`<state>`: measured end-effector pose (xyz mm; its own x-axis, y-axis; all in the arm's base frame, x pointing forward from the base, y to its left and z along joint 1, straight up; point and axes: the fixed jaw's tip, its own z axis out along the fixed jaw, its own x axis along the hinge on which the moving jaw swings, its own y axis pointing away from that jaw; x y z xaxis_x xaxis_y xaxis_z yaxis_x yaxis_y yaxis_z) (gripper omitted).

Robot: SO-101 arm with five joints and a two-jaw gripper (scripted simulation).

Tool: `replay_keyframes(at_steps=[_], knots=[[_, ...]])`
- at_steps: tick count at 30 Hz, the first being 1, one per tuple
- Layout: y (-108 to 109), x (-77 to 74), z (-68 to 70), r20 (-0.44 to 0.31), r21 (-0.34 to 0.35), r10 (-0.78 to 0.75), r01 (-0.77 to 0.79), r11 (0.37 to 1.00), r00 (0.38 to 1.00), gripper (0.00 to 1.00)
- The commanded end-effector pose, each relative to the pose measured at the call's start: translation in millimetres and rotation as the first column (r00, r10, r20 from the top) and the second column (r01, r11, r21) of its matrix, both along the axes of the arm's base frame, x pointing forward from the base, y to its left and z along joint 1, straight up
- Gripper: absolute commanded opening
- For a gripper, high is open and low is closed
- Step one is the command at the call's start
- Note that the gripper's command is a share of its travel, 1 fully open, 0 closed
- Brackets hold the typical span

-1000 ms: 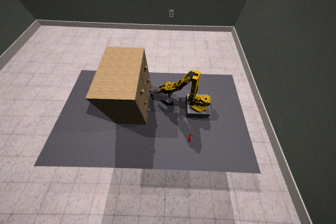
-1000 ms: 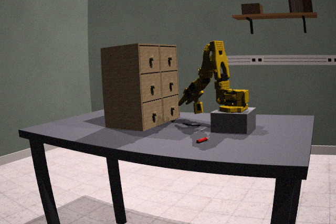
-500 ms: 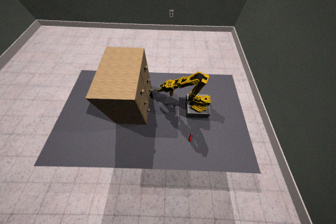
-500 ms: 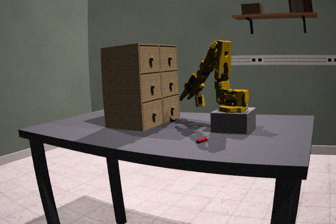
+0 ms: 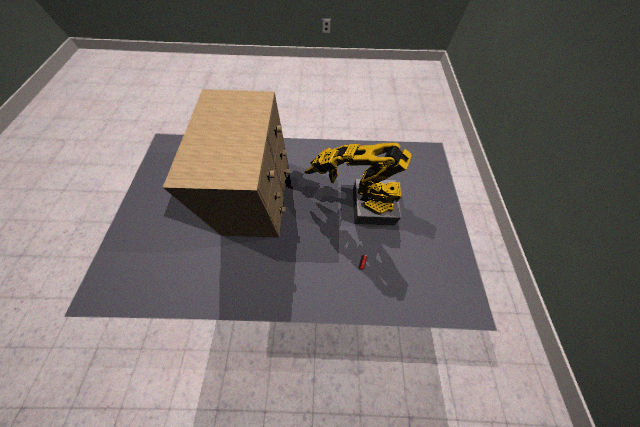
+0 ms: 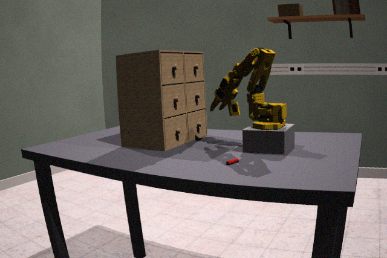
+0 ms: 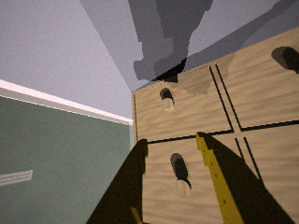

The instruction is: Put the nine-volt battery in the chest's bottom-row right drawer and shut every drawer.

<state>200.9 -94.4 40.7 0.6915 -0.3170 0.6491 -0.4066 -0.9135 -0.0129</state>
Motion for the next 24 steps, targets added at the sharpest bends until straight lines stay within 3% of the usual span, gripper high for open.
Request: replay_keyframes(at_steps=[1, 24], knots=[[6.2, -11.7, 3.1, -0.035, 0.026, -0.005, 0.006, 1.000, 0.999, 0.21], [26.2, -56.4, 17.9, -0.150, 0.078, -0.001, 0.013, 0.997, 0.989, 0.21]])
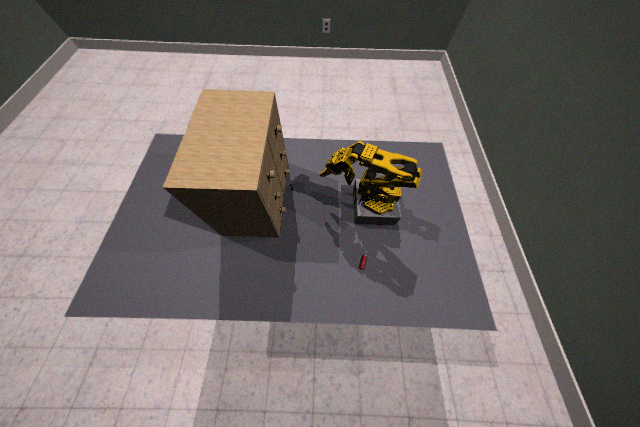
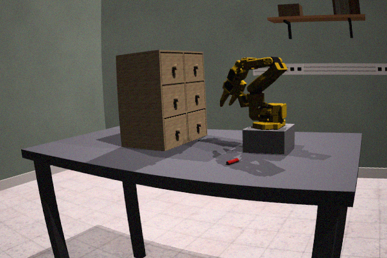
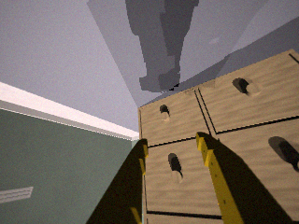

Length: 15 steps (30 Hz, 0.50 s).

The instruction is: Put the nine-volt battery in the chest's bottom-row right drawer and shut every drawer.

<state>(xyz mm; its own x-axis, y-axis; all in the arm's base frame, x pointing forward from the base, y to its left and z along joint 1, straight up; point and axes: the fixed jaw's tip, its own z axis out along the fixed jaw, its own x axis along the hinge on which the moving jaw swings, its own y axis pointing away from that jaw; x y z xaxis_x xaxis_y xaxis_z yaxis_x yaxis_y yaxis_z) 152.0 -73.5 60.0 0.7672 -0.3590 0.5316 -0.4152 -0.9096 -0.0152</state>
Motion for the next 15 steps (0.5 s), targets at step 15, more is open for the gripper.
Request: replay_keyframes(at_steps=[15], knots=[[9.1, -16.1, -0.3, -0.037, 0.026, 0.000, 0.001, 1.000, 0.999, 0.21]])
